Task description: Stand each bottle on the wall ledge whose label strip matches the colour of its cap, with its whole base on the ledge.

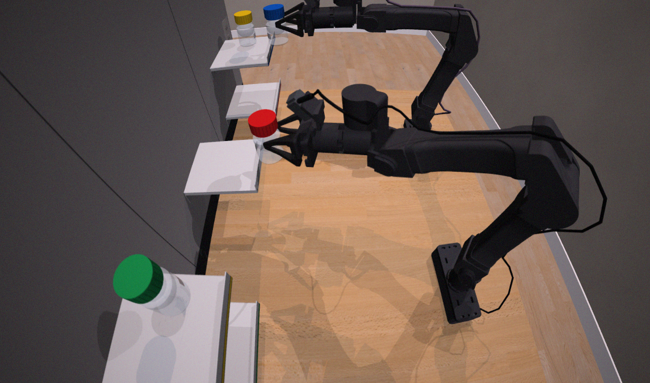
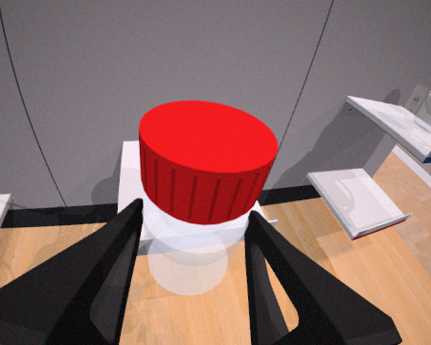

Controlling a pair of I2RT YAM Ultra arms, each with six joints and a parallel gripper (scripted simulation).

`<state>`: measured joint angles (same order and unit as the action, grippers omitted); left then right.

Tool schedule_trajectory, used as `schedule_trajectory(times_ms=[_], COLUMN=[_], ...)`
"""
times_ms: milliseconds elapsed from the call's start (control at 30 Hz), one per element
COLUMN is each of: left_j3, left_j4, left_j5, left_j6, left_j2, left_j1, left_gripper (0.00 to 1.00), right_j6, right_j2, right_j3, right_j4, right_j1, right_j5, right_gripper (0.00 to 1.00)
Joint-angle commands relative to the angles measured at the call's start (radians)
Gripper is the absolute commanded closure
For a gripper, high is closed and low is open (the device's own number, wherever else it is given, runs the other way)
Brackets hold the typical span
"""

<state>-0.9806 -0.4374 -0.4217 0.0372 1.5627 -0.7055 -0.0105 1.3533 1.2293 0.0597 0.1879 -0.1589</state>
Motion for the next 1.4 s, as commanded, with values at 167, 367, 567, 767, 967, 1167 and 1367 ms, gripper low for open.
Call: schedule_trajectory(times_ms=[167,367,567,767,967,1167,1367], left_j3=[-0.052,-0.119,-0.222,-0.284,-0.328,-0.329,-0.329], left_j4=[-0.036,-0.058,-0.069,-0.067,-0.051,-0.063,-0.063], left_j5=[0.026,0.056,0.082,0.09,0.092,0.089,0.089], left_j6=[-0.011,-0.014,-0.014,-0.013,-0.012,-0.012,-0.012], left_j2=[0.002,0.074,0.173,0.227,0.262,0.263,0.263], left_j1=[0.013,0.038,0.066,0.079,0.087,0.084,0.084], left_gripper=[0.5,0.5,0.5,0.5,0.5,0.5,0.5], right_j6=[-0.009,-0.01,-0.011,-0.012,-0.012,-0.012,-0.012], right_j2=[0.017,0.101,0.179,0.232,0.27,0.262,0.262], right_j3=[0.061,0.122,0.186,0.234,0.273,0.274,0.275], right_j4=[0.063,0.079,0.124,0.134,0.133,0.132,0.132], right_j1=[-0.017,-0.03,-0.041,-0.047,-0.051,-0.051,-0.051], right_j5=[0.02,0.022,0.043,0.048,0.045,0.045,0.045], right_gripper=[0.51,0.51,0.51,0.51,0.51,0.51,0.51])
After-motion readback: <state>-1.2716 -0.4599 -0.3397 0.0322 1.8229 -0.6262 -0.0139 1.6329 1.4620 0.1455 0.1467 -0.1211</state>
